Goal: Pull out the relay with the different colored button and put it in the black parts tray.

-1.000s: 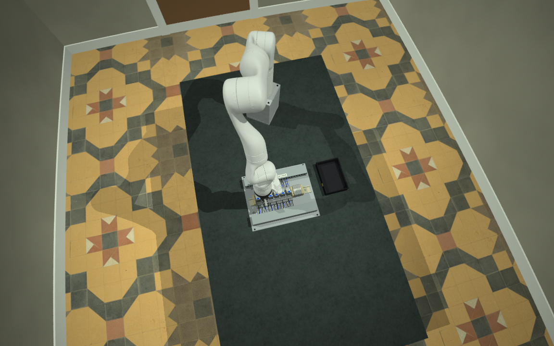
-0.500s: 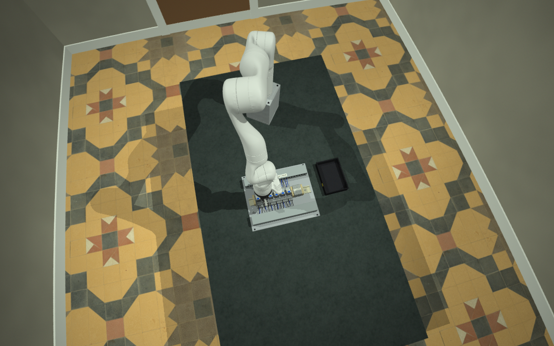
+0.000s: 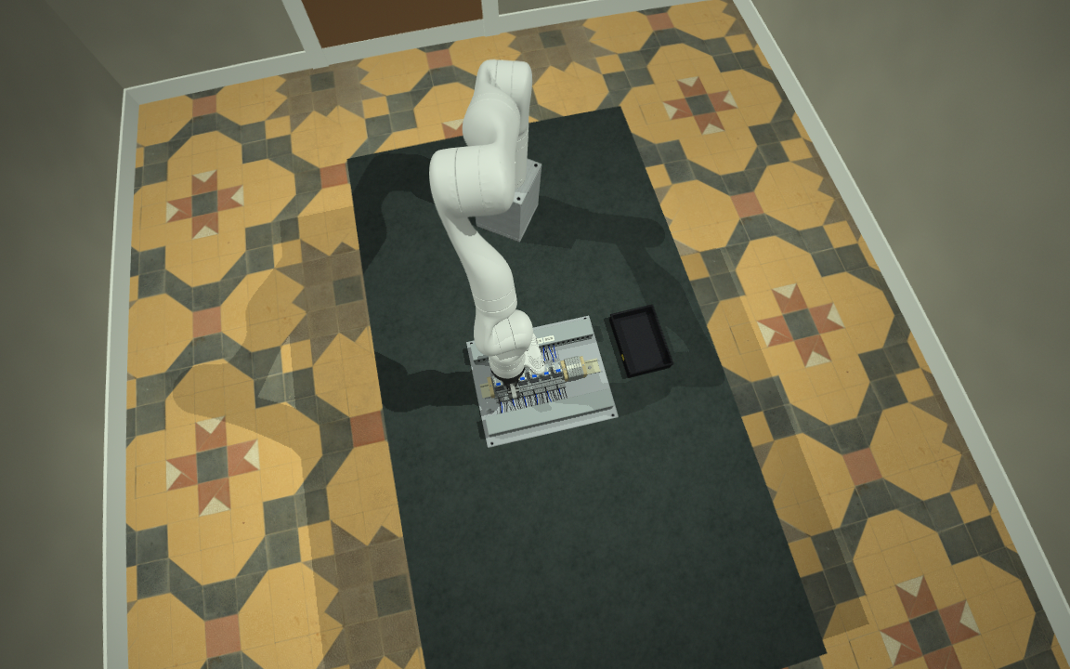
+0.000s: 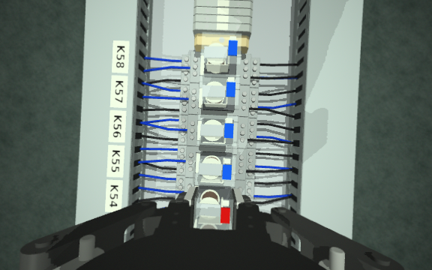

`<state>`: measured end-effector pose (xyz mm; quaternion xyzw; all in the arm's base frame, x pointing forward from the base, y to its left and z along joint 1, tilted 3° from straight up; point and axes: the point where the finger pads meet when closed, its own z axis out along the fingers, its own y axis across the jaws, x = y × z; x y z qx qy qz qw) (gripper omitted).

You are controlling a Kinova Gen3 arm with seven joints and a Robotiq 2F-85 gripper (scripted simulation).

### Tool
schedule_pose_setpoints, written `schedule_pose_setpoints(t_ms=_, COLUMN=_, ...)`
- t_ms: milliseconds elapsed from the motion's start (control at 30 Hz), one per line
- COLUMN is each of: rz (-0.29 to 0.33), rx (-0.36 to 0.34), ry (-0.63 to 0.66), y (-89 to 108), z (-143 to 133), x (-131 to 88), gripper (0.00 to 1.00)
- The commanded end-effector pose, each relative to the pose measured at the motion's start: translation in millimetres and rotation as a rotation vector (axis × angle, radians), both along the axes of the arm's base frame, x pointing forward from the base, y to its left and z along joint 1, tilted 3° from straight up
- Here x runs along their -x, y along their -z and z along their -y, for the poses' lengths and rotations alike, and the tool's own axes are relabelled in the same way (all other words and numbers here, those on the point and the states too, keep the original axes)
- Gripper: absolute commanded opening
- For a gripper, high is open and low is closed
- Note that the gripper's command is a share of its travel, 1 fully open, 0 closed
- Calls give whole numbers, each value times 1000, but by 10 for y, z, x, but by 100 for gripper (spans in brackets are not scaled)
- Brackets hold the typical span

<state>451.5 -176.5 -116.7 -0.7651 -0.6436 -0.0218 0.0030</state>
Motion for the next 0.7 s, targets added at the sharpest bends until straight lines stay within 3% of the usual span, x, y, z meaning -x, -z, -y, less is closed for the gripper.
schedule_pose_setpoints(t_ms=0, rz=2, rx=2, ry=0, y=-44, z=8, x=-6, gripper=0)
schedule_pose_setpoints(t_ms=667, rz=2, rx=2, ry=0, y=-153, z=12, x=-2, gripper=0)
